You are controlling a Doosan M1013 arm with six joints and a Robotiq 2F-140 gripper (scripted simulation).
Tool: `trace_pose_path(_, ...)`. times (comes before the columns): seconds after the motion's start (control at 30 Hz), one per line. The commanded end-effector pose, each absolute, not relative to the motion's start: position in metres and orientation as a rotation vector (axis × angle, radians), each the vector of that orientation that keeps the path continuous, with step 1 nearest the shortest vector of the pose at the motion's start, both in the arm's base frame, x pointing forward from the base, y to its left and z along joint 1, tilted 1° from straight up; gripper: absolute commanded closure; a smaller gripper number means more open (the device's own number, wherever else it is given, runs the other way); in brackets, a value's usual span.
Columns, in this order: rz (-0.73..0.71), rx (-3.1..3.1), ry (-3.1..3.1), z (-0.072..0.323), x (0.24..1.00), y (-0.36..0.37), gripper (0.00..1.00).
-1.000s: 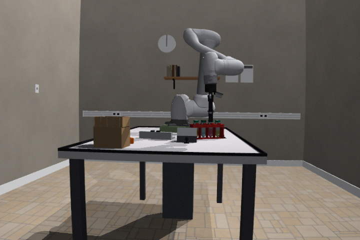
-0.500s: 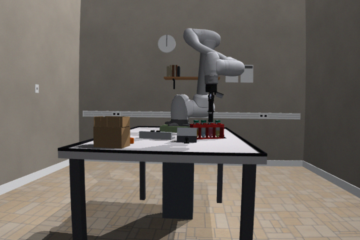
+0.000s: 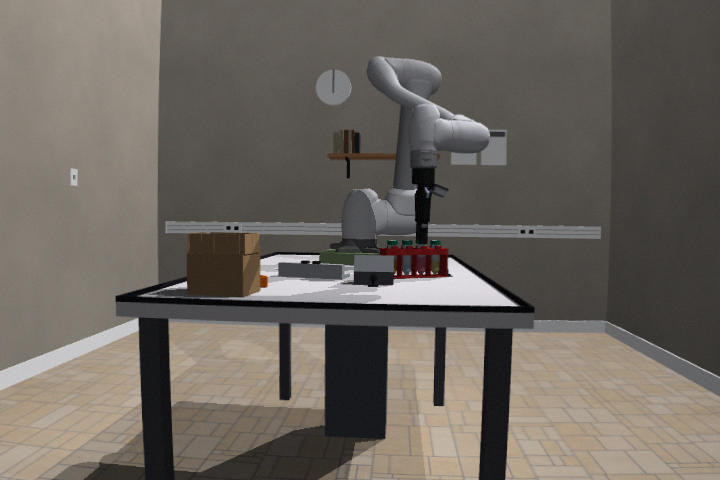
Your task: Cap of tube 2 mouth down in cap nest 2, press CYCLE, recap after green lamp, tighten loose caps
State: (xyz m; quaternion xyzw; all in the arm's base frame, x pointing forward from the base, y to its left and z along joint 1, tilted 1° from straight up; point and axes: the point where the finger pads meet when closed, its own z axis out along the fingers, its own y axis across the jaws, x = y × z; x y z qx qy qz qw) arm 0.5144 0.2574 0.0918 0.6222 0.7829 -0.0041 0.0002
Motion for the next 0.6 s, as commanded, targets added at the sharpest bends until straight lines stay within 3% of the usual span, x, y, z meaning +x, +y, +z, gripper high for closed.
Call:
trace_pose_path(0.0, 0.002, 1.617, 2.708, 0.0925, 0.5147, 0.2575, 0.7)
trace_pose_path(0.27, 0.003, 1.105, 2.952, 0.0926, 0.5147, 0.2575, 0.7)
trace_pose_path(0.57, 0.006, 0.976, 2.999, 0.0927, 0.5147, 0.2575, 0.7)
